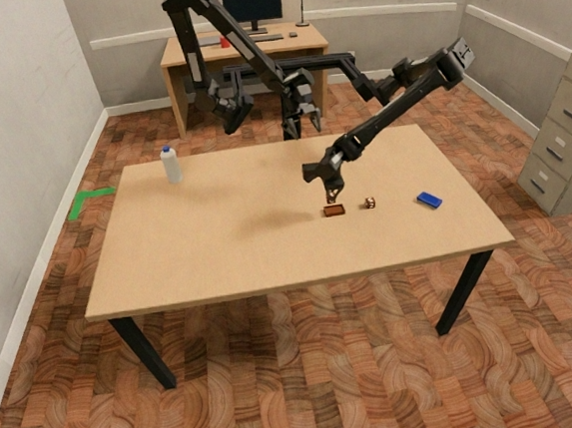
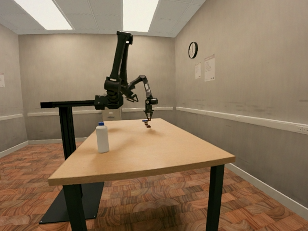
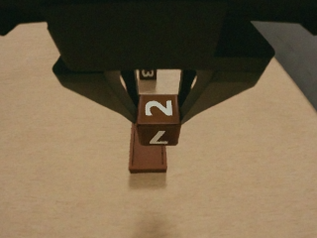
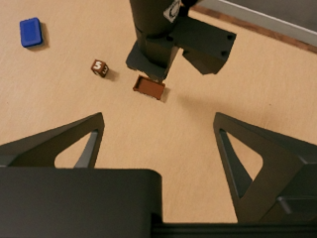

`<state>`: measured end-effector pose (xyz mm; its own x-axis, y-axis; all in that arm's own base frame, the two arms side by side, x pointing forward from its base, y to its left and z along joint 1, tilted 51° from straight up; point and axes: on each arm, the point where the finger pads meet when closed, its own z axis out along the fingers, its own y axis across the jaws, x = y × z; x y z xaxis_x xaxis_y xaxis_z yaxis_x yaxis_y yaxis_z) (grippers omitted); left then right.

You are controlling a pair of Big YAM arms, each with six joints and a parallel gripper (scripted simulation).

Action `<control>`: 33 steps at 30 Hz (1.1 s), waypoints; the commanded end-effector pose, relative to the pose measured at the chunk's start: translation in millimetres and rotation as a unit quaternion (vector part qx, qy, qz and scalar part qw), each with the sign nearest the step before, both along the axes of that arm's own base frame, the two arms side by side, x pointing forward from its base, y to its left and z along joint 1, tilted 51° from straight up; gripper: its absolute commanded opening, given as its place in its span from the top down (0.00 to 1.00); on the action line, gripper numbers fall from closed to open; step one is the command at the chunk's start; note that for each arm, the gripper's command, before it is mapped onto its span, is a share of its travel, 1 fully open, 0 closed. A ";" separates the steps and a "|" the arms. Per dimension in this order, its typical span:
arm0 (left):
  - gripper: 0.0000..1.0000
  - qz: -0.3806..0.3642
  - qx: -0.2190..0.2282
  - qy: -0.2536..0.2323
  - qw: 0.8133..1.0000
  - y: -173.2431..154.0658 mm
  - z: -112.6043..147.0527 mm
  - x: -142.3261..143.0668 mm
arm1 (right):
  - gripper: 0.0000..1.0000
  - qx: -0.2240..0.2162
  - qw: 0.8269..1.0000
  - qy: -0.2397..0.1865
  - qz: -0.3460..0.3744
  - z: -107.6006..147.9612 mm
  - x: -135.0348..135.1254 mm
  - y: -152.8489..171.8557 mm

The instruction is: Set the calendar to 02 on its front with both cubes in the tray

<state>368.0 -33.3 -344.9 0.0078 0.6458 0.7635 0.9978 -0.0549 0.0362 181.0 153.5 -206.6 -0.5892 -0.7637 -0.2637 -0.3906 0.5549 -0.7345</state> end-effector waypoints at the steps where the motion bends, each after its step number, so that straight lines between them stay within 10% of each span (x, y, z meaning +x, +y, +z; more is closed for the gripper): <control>1: 0.74 0.011 0.001 0.001 1.000 7.1 1.2 -7.8 | 0.00 0.017 1.000 -0.007 -0.005 -1.8 4.0 13.6; 16: 0.74 0.020 0.001 0.019 1.000 90.9 13.6 -114.7 | 0.00 0.017 1.000 -0.007 -0.005 -1.8 4.0 13.6; 28: 0.74 0.020 0.004 0.006 1.000 102.0 28.1 -136.0 | 0.00 0.017 1.000 -0.007 -0.005 -1.8 4.0 13.6; 33: 0.74 -0.042 0.010 0.077 0.996 99.1 28.5 -137.0 | 0.00 0.017 1.000 -0.007 -0.005 -1.8 4.0 13.6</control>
<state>226.2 67.4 -316.9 0.0660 0.6329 0.7714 0.9976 -0.0567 -0.0389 181.0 153.5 -206.6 -0.5892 -0.7637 -0.2637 -0.3906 0.5549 -0.7345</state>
